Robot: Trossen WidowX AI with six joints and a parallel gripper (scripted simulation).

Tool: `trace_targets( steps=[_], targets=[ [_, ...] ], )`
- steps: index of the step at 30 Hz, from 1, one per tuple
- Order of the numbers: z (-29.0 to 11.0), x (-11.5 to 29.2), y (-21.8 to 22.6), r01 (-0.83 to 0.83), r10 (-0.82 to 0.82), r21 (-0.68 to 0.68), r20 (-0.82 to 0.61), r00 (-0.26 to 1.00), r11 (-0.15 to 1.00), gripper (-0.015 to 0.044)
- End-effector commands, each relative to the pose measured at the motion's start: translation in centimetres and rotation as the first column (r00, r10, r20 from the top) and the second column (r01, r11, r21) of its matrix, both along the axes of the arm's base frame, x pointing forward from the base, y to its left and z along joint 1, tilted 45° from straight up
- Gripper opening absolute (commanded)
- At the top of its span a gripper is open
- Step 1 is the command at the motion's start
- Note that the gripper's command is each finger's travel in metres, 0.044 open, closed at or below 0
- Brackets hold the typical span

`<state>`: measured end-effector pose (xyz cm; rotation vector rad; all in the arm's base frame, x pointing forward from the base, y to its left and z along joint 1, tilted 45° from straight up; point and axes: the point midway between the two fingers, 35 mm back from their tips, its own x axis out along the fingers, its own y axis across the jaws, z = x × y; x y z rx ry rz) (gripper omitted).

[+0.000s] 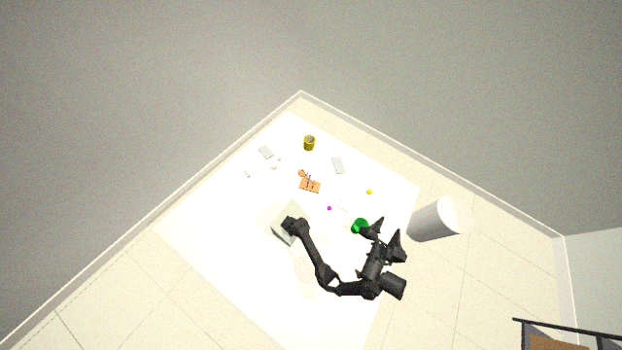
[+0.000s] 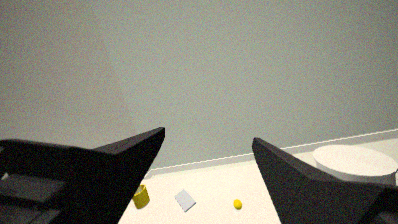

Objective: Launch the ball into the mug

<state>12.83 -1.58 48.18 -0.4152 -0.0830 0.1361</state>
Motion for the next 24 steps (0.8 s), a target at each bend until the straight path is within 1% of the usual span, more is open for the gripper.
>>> trace_targets(
  steps=[1, 2, 8, 20, 24],
  targets=[
    [0.0, 0.0, 0.1, 0.001, -0.001, 0.000, -0.002, 1.000, 1.000, 0.0426],
    [-0.1, 0.2, 0.3, 0.002, -0.002, 0.001, -0.006, 1.000, 1.000, 0.0440],
    [-1.3, 2.5, 3.9, 0.044, -0.043, 0.016, -0.098, 0.994, 0.999, 0.0440],
    [-6.7, 8.9, 11.3, 0.172, -0.128, 0.106, -0.330, 0.935, 0.979, 0.0440],
    [-10.1, 11.5, 12.7, 0.214, -0.182, 0.032, -0.417, 0.890, 0.976, 0.0440]
  ],
)
